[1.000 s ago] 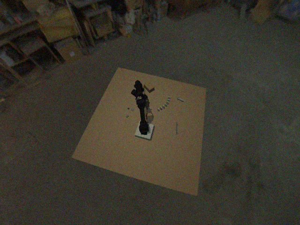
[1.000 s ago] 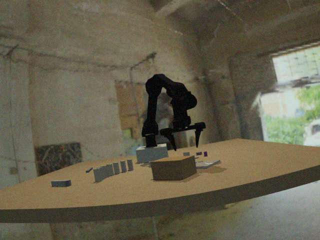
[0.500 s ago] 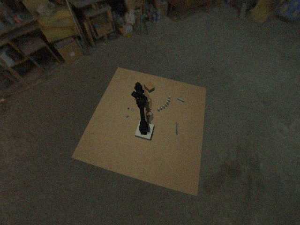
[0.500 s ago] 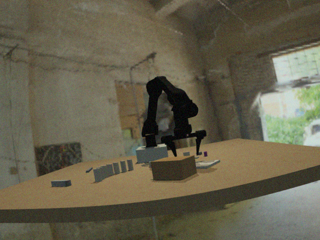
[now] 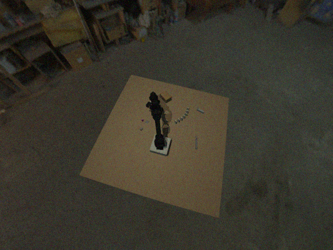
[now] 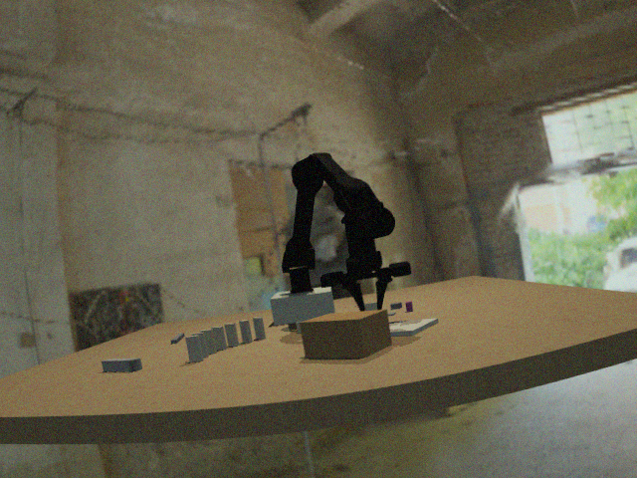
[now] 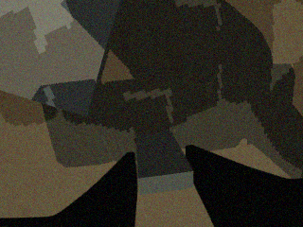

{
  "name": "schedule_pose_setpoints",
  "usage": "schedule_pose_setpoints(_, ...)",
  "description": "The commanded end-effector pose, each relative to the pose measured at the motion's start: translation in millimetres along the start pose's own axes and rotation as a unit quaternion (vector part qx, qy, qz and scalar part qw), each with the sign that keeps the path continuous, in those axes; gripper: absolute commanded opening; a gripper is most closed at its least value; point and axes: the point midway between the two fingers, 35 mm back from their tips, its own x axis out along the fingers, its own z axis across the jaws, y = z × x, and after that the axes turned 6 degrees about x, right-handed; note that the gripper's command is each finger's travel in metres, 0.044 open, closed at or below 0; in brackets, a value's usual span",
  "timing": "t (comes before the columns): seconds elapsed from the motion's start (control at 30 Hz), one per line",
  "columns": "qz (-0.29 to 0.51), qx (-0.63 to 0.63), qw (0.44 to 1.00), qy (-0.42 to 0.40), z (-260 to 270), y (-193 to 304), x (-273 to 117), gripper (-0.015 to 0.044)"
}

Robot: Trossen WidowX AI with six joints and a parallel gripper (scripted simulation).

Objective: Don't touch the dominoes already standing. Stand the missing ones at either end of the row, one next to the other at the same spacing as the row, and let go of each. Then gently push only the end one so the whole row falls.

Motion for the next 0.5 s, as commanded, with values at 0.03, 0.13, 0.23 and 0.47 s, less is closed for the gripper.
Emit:
schedule_pose_setpoints(0.03, 0.002, 0.002, 1.0, -0.002, 0.5, 0.6, 0.8, 0.0107)
schedule_pose_setpoints(0.13, 0.002, 0.002, 1.0, -0.002, 0.5, 0.6, 0.8, 0.0107)
schedule_pose_setpoints(0.23, 0.002, 0.002, 1.0, -0.002, 0.5, 0.6, 0.8, 0.0107)
schedule_pose_setpoints(0.47, 0.002, -0.001, 1.0, 0.007, 2.1, -3.4, -90.3, 0.0107)
